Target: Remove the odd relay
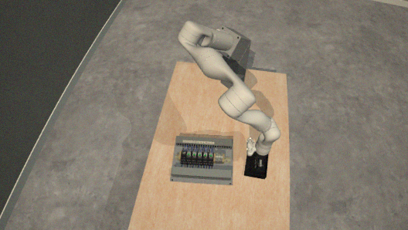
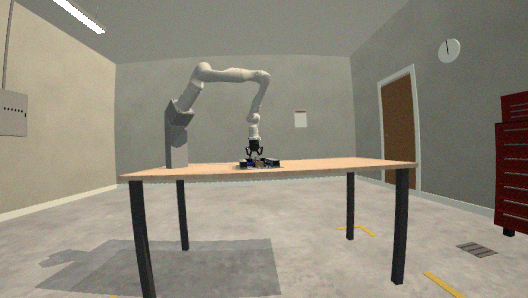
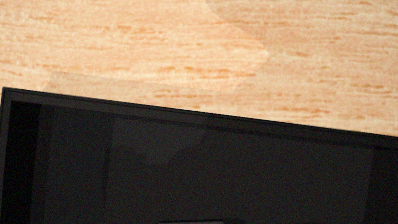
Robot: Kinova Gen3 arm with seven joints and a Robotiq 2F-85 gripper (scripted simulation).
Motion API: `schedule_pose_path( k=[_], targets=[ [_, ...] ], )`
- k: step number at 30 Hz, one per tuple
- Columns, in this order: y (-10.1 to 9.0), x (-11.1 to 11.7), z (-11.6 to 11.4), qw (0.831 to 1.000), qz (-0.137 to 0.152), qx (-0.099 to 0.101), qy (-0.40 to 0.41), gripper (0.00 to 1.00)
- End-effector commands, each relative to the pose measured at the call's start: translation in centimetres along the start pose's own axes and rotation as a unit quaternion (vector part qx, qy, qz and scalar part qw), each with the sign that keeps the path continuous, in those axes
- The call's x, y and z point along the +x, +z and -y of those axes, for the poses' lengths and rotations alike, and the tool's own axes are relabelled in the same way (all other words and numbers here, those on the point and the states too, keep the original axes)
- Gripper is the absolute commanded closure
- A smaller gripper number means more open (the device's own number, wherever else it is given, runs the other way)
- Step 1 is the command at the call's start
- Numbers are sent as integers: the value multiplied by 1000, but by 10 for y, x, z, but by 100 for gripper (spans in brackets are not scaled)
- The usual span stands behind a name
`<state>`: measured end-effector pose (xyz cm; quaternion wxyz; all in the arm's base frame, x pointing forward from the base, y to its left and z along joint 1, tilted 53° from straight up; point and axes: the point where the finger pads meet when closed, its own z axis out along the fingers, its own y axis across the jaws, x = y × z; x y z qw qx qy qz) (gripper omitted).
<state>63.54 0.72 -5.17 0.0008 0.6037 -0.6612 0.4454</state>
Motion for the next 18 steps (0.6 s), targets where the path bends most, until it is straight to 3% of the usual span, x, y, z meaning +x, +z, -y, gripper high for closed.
schedule_pose_path(
  k=[1, 18],
  targets=[
    [0, -2, 0, 1000, 2, 0, 0, 39],
    [-2, -2, 0, 1000, 2, 0, 0, 39]
  ],
)
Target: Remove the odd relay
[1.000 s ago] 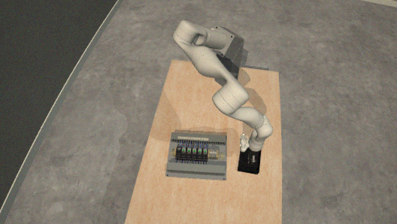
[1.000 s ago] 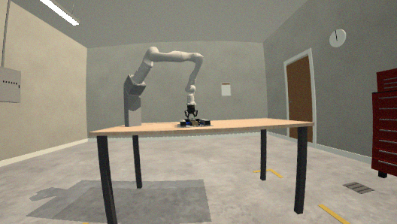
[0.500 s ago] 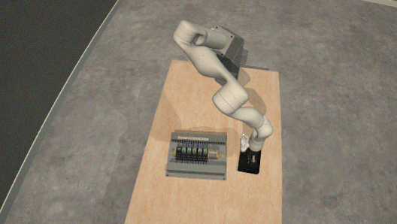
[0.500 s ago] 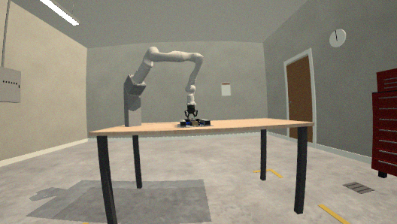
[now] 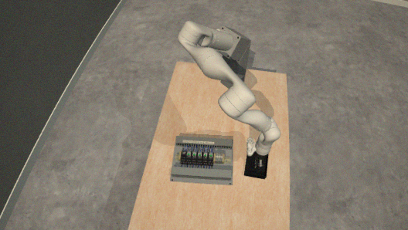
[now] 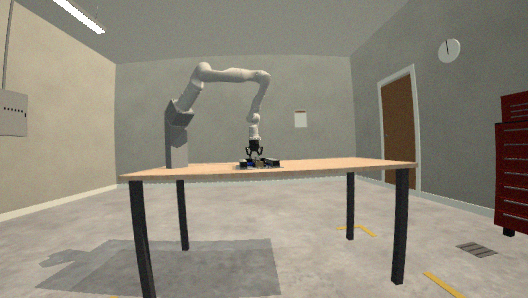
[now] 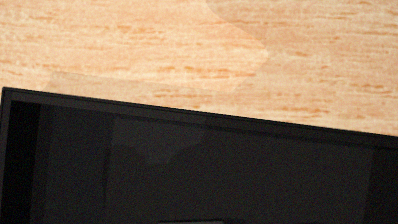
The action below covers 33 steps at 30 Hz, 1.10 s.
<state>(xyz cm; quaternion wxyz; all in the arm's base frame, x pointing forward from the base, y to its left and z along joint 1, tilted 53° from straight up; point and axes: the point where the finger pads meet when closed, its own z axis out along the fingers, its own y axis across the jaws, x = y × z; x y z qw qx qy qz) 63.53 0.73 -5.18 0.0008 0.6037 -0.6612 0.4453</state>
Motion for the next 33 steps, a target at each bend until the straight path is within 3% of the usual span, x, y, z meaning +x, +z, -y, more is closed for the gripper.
schedule_pose_path(
  k=[1, 33],
  targets=[
    [-2, -2, 1, 1000, 2, 0, 0, 39],
    [-12, -2, 1, 1000, 2, 0, 0, 39]
  ],
)
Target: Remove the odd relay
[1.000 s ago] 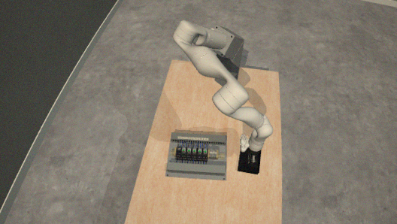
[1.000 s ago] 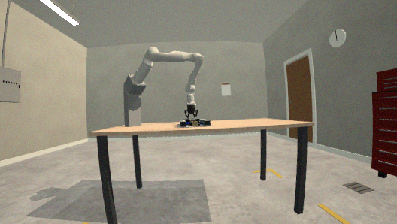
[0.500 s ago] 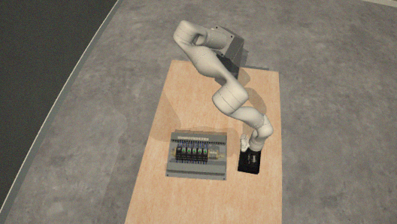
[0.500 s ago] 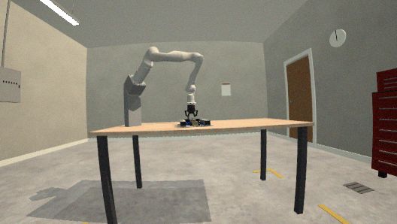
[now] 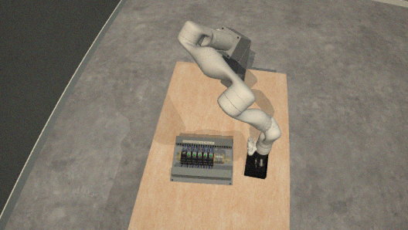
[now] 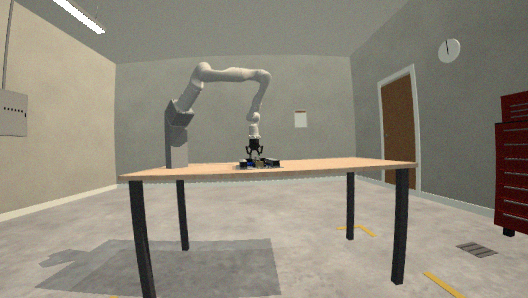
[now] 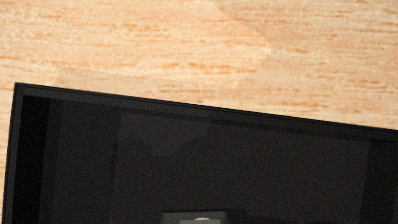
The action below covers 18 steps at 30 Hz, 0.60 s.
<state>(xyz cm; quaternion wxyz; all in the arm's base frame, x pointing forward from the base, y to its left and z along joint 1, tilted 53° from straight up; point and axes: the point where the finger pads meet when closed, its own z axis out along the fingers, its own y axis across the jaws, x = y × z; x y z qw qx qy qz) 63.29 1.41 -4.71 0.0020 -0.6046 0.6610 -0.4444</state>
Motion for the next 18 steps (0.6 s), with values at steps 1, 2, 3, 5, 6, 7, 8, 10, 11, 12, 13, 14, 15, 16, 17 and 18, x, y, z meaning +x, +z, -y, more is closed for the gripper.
schedule_pose_path(
  k=[1, 2, 3, 5, 6, 7, 8, 10, 11, 12, 13, 14, 15, 16, 17, 18],
  targets=[
    [-4, 0, -1, 1000, -1, -1, -1, 39],
    [-5, 0, -1, 1000, -1, -1, 0, 39],
    [-5, 0, -1, 1000, -1, -1, -1, 39],
    [-6, 0, -1, 1000, -1, -1, -1, 39],
    [-7, 0, -1, 1000, -1, -1, -1, 39],
    [-7, 0, -1, 1000, -1, -1, -1, 39],
    [-8, 0, -1, 1000, -1, -1, -1, 39],
    [-9, 0, -1, 1000, -1, -1, -1, 39],
    [-9, 0, -1, 1000, -1, -1, -1, 39],
    [-10, 0, -1, 1000, -1, -1, -1, 39],
    [-10, 0, -1, 1000, -1, -1, -1, 39],
    [-10, 0, -1, 1000, -1, -1, -1, 39],
    [-10, 0, -1, 1000, -1, -1, -1, 39],
    [-11, 0, -1, 1000, -1, -1, -1, 39],
    [-11, 0, -1, 1000, -1, -1, -1, 39],
    [-12, 0, -1, 1000, -1, -1, -1, 39]
  ],
)
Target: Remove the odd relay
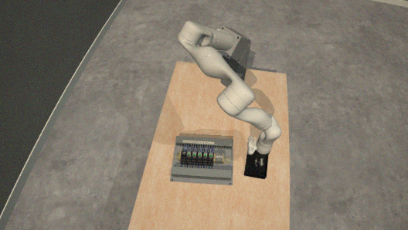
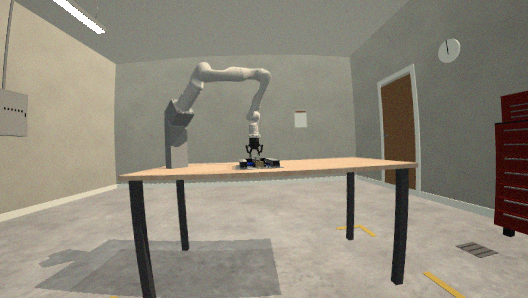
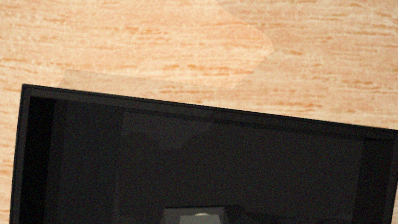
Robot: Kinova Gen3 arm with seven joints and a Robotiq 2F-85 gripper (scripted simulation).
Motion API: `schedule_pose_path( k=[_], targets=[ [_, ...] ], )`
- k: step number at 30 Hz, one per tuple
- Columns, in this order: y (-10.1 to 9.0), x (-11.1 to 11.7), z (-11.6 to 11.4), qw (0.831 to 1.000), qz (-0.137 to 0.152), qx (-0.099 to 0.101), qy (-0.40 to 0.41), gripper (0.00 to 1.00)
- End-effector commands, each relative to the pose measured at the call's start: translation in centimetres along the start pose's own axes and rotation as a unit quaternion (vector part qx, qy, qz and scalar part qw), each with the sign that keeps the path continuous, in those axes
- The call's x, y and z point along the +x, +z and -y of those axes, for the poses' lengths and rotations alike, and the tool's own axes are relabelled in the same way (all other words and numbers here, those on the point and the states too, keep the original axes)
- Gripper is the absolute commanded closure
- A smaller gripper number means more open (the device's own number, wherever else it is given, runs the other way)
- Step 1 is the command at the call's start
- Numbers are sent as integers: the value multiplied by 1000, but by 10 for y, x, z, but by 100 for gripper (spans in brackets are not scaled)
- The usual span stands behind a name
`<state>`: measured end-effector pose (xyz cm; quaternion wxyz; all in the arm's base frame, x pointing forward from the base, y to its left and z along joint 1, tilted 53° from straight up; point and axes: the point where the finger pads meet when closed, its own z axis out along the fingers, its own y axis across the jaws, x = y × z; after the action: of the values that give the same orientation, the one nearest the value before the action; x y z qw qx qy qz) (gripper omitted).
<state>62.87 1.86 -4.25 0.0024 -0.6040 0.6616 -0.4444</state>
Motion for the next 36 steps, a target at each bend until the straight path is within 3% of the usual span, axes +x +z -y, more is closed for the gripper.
schedule_pose_path(
  k=[1, 36],
  targets=[
    [-4, 0, -1, 1000, -1, -1, -1, 39],
    [-16, 0, -1, 1000, -1, -1, -1, 39]
  ],
)
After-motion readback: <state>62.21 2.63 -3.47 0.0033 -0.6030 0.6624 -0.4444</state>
